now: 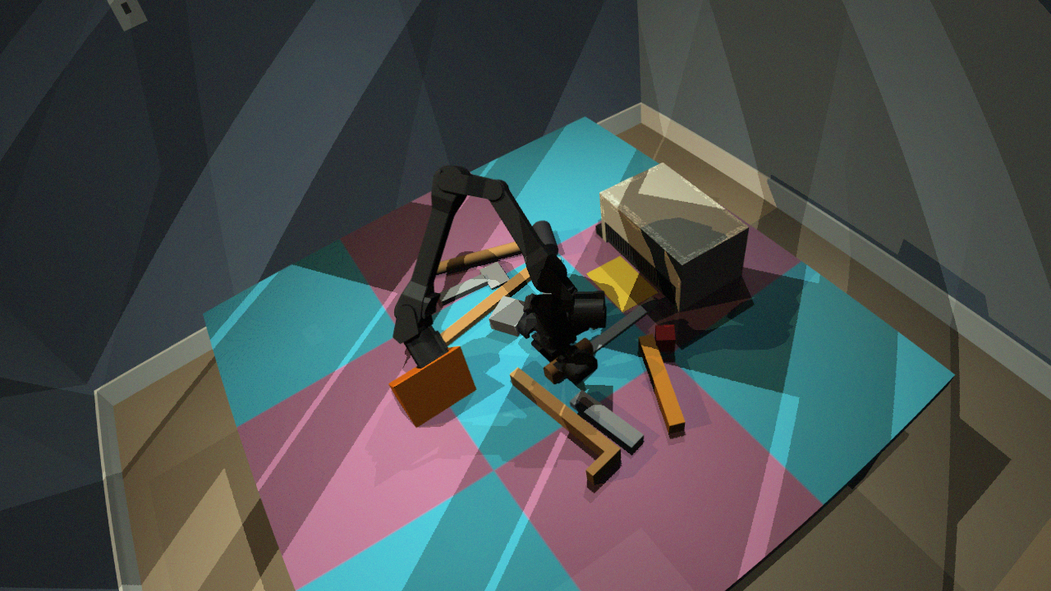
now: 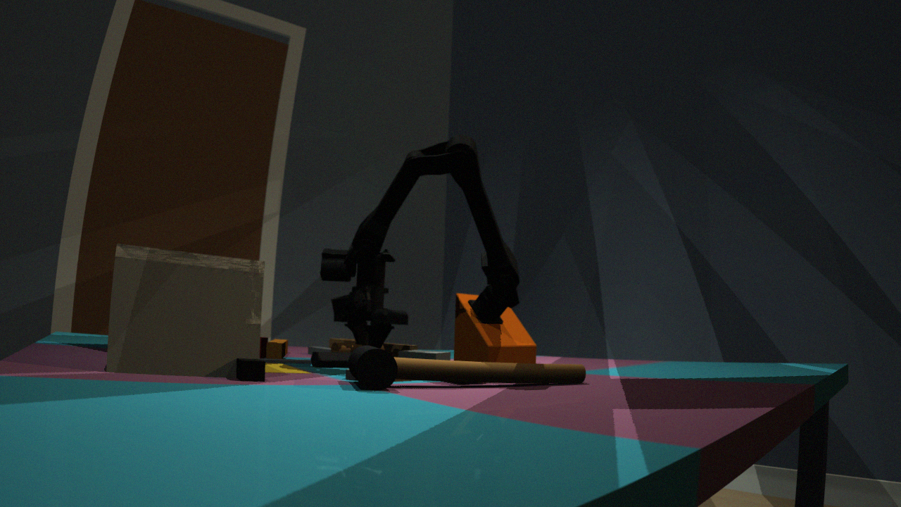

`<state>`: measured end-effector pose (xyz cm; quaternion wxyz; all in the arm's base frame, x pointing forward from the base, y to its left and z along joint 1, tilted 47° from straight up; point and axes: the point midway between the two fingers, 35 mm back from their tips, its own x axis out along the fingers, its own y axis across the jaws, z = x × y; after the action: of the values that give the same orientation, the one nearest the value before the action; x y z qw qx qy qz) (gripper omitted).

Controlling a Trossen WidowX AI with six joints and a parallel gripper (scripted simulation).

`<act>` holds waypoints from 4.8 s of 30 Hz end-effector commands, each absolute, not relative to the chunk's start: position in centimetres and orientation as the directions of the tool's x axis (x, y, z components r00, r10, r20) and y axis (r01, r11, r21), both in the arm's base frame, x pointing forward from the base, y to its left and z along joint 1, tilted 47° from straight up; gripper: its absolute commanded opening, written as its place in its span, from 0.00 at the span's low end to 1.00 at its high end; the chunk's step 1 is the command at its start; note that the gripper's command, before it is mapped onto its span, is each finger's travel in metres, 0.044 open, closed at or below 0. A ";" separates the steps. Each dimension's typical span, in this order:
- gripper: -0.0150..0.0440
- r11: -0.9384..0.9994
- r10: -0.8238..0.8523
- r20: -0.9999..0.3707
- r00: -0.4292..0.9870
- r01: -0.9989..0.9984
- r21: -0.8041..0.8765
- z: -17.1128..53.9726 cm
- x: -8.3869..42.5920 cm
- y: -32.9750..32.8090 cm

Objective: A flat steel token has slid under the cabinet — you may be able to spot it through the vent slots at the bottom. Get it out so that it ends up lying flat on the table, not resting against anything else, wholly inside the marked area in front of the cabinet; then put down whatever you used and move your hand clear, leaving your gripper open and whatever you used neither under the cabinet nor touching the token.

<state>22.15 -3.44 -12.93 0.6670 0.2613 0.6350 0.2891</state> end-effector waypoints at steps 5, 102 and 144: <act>0.25 0.696 0.718 -0.696 0.028 -0.055 0.716 -12.9 23.2 -3.4; 0.25 0.694 0.720 -0.693 0.033 -0.061 0.717 -11.9 35.3 -3.1; 0.25 0.694 0.720 -0.693 0.035 -0.063 0.718 -11.5 39.3 -2.9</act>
<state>38.85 -2.91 -11.51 0.6693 0.2600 0.6315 0.2926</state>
